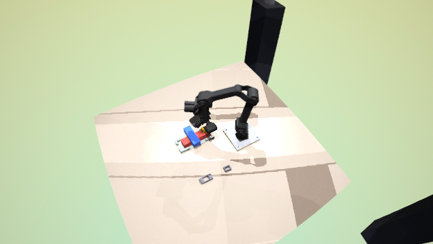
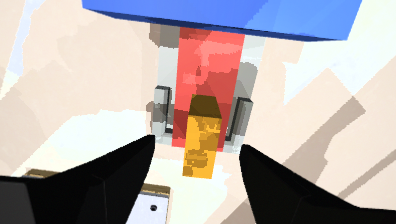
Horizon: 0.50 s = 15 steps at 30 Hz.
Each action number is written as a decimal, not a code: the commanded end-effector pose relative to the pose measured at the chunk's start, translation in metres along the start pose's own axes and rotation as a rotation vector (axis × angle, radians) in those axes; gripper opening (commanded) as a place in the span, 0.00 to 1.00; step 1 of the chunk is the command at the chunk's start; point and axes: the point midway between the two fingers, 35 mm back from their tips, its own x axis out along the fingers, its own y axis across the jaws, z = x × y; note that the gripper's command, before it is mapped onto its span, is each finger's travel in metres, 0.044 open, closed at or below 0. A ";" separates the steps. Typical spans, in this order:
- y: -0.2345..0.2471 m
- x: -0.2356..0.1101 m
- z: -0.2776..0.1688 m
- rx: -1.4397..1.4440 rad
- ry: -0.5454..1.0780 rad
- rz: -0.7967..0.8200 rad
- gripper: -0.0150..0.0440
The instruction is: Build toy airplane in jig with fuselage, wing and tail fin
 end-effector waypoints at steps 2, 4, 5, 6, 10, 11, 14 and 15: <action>0.000 -0.061 0.001 -0.003 -0.020 -0.018 0.69; 0.001 -0.069 -0.001 -0.003 -0.020 -0.018 0.69; 0.000 -0.069 0.001 -0.003 -0.020 -0.018 0.69; -0.001 -0.069 0.003 -0.003 -0.020 -0.018 0.69; -0.001 -0.069 0.003 -0.003 -0.020 -0.018 0.69; -0.001 -0.069 0.003 -0.003 -0.020 -0.018 0.69; -0.001 -0.069 0.003 -0.003 -0.020 -0.018 0.69; 0.000 -0.069 0.003 -0.003 -0.020 -0.018 0.69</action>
